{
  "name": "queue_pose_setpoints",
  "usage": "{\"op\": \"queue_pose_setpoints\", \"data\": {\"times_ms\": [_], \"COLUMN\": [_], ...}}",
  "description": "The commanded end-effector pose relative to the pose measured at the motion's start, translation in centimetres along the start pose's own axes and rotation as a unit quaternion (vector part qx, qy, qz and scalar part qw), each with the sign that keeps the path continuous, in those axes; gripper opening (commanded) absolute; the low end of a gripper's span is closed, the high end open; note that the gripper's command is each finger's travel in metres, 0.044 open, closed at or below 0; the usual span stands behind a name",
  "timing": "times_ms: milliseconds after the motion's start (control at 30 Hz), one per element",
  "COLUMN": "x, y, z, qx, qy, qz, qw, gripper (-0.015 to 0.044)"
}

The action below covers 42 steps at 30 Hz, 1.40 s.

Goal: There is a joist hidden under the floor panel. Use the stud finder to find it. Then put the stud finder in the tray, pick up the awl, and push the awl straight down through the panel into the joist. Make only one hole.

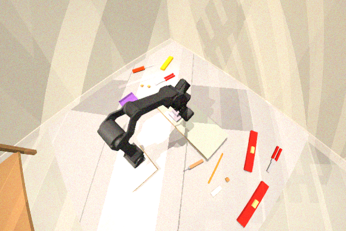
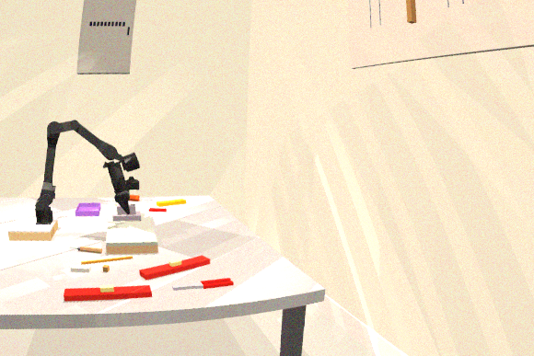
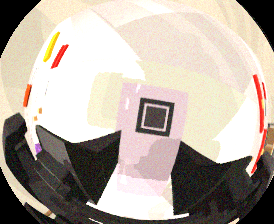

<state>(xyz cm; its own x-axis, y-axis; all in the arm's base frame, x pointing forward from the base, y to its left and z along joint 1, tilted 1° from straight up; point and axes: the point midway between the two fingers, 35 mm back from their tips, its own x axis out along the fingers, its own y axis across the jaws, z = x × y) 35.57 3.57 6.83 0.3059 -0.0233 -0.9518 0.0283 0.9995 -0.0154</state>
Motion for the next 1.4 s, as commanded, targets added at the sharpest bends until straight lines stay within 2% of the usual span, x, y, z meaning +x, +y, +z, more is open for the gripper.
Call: {"op": "queue_pose_setpoints", "data": {"times_ms": [0, 1367], "x": [0.0, -0.3], "y": [1.8, 16.7], "z": [0.1, 0.1], "qx": [-0.001, 0.001], "qy": [0.0, 0.0], "qz": [0.003, 0.009], "qw": [1.0, 1.0], "gripper": [0.0, 0.0]}}
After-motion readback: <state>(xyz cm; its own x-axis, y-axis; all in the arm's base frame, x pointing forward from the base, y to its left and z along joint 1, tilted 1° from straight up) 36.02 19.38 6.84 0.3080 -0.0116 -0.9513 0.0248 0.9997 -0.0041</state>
